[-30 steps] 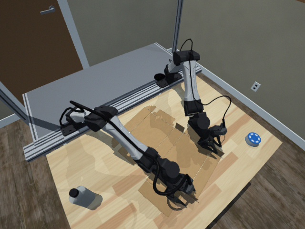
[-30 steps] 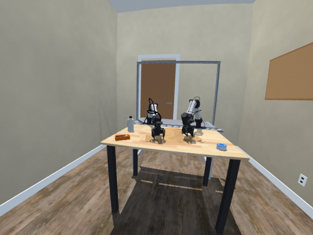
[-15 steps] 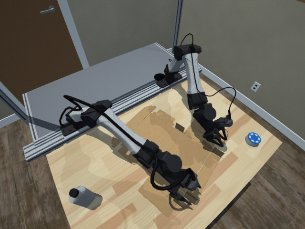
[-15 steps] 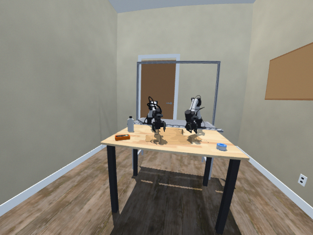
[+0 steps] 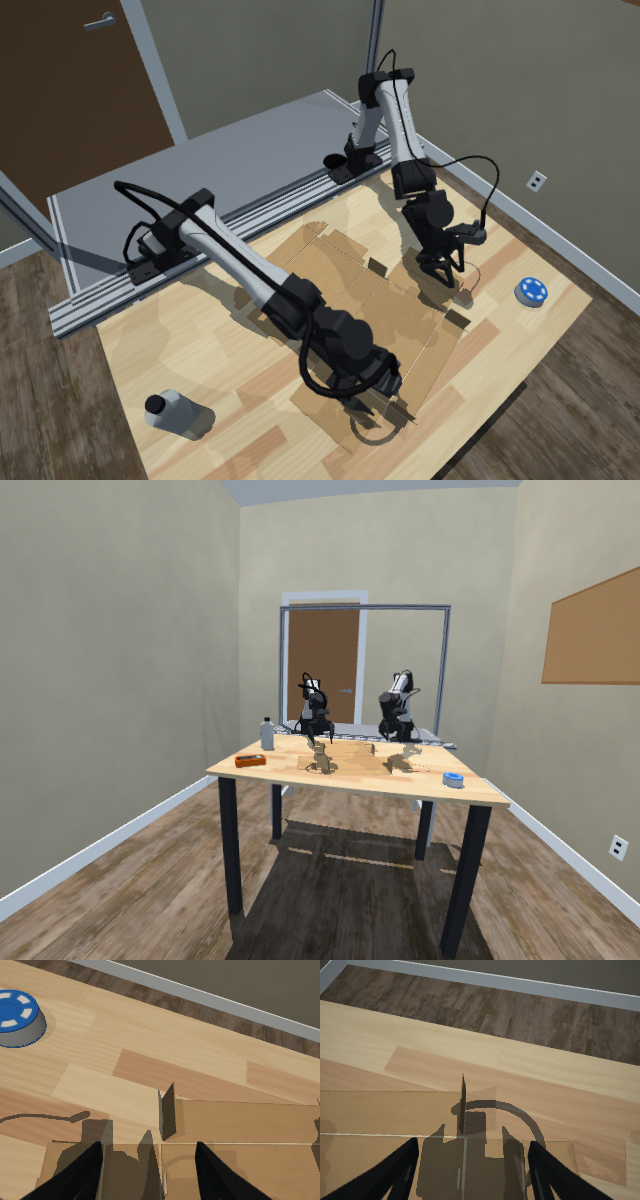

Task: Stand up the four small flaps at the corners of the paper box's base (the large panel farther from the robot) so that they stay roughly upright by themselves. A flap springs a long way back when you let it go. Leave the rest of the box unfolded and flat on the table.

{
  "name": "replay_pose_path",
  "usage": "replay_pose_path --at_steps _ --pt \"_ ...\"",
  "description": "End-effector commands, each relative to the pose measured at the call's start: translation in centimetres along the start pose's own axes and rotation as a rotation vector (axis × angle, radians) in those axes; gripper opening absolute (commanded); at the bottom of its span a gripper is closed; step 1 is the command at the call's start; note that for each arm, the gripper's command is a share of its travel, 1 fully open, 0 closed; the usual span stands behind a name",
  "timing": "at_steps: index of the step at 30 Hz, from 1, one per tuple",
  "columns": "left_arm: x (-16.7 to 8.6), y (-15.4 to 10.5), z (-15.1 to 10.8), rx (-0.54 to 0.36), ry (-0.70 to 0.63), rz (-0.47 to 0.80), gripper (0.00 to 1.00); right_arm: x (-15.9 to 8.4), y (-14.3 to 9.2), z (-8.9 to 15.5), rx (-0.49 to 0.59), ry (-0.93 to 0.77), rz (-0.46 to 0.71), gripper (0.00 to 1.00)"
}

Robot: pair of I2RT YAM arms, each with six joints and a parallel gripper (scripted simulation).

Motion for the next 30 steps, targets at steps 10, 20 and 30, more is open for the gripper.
replay_pose_path --at_steps 10,20,30 --pt "-6.3 -8.6 0.3 -0.104 -0.019 0.564 0.76 -5.7 -8.5 -3.6 -0.118 0.004 0.559 0.76" --pt "-11.4 -14.4 0.4 -0.109 -0.003 0.646 0.76 -8.4 -15.6 -4.9 -0.122 0.002 0.591 0.76" --pt "-15.0 -19.7 0.6 -0.093 0.002 0.64 0.76 -11.7 -20.4 -6.7 -0.118 -0.001 0.572 0.76"
Point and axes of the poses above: on each arm, the point where the finger pads meet when closed, its own y axis out along the fingers, its own z axis across the jaws, x = y × z, the point moved 1 cm from there along -y, back along the fingers, and after that the axes turned 12 degrees about y, right-handed, at the moved point
